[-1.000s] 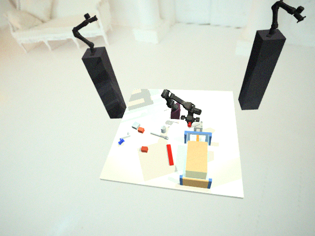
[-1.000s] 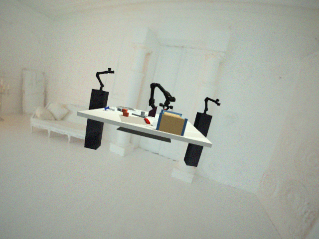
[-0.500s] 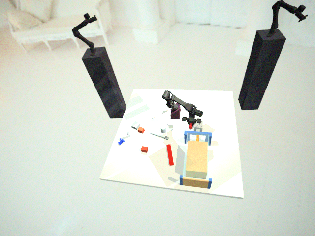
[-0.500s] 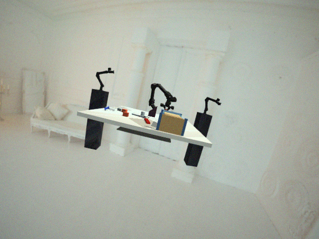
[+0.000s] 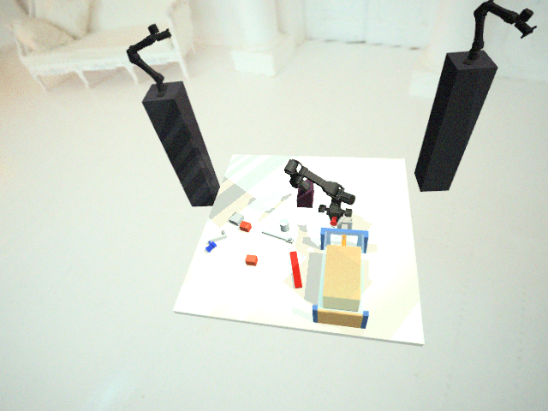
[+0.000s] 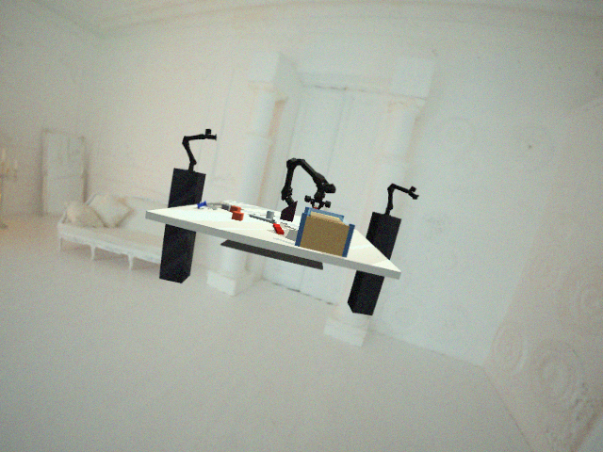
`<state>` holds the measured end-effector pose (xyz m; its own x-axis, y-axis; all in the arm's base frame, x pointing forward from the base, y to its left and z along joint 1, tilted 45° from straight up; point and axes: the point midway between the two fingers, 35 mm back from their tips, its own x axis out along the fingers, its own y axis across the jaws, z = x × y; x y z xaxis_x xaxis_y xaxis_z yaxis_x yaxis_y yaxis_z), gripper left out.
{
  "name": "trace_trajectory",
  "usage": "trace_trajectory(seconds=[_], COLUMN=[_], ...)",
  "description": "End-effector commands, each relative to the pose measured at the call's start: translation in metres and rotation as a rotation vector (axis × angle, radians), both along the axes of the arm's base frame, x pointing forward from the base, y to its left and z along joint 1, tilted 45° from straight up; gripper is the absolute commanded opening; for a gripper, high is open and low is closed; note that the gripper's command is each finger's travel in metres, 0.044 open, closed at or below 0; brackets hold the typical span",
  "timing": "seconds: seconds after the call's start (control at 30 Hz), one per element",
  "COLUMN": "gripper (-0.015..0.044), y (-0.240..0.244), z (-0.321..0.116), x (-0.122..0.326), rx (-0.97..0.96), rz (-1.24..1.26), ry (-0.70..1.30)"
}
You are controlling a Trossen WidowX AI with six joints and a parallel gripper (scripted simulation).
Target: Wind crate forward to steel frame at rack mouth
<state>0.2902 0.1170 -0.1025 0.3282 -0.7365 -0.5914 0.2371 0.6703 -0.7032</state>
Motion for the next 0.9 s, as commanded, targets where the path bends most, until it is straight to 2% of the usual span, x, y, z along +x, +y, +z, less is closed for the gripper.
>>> trace_trajectory(seconds=[0.0,0.87], gripper=[0.0000,0.0000], y=[0.007,0.028], z=[-0.010,-0.031], x=[0.009,0.024], rx=[0.026,0.028], rz=[-0.009,-0.009], ry=[-0.013,-0.015])
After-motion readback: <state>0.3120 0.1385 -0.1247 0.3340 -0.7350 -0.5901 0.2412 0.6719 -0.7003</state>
